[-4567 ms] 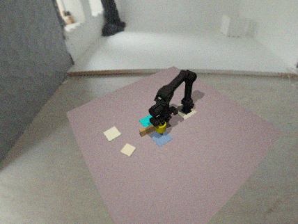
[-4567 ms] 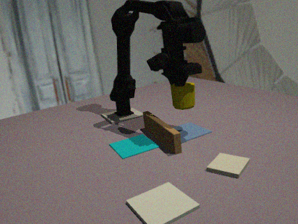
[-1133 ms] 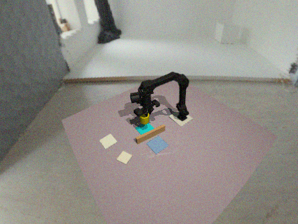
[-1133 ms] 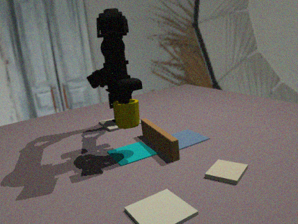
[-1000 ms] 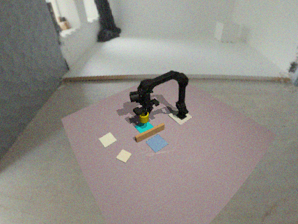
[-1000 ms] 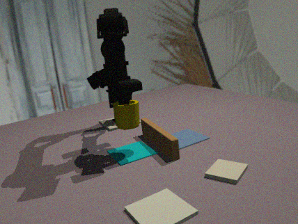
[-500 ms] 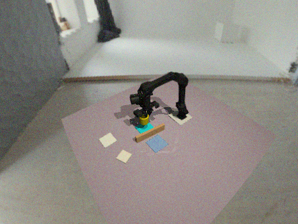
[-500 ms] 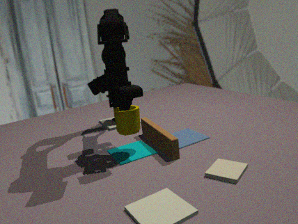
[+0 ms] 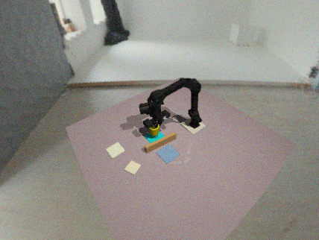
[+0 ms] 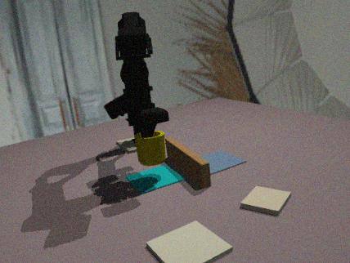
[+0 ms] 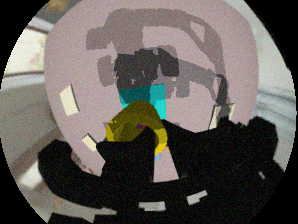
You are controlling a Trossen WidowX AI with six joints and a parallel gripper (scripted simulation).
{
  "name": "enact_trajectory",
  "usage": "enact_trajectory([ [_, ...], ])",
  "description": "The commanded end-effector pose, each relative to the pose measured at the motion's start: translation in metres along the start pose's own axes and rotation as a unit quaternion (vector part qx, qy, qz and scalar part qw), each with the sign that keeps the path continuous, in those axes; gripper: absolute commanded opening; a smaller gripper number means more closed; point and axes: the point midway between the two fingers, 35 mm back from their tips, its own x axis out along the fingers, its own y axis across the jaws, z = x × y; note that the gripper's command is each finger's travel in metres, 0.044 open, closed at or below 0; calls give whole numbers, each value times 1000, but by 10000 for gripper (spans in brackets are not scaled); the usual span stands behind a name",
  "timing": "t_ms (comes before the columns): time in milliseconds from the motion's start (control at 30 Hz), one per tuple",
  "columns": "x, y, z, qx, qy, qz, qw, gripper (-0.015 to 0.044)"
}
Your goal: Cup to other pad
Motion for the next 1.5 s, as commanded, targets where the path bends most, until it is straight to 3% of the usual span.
enact_trajectory([
  [0, 7, -2, 0, -1, 0, -3, 1000, 0],
  [933, 40, -4, 0, -1, 0, -4, 1000, 0],
  [1433, 37, -2, 0, -1, 0, -1, 1000, 0],
  [1467, 37, -2, 0, -1, 0, -1, 1000, 26],
])
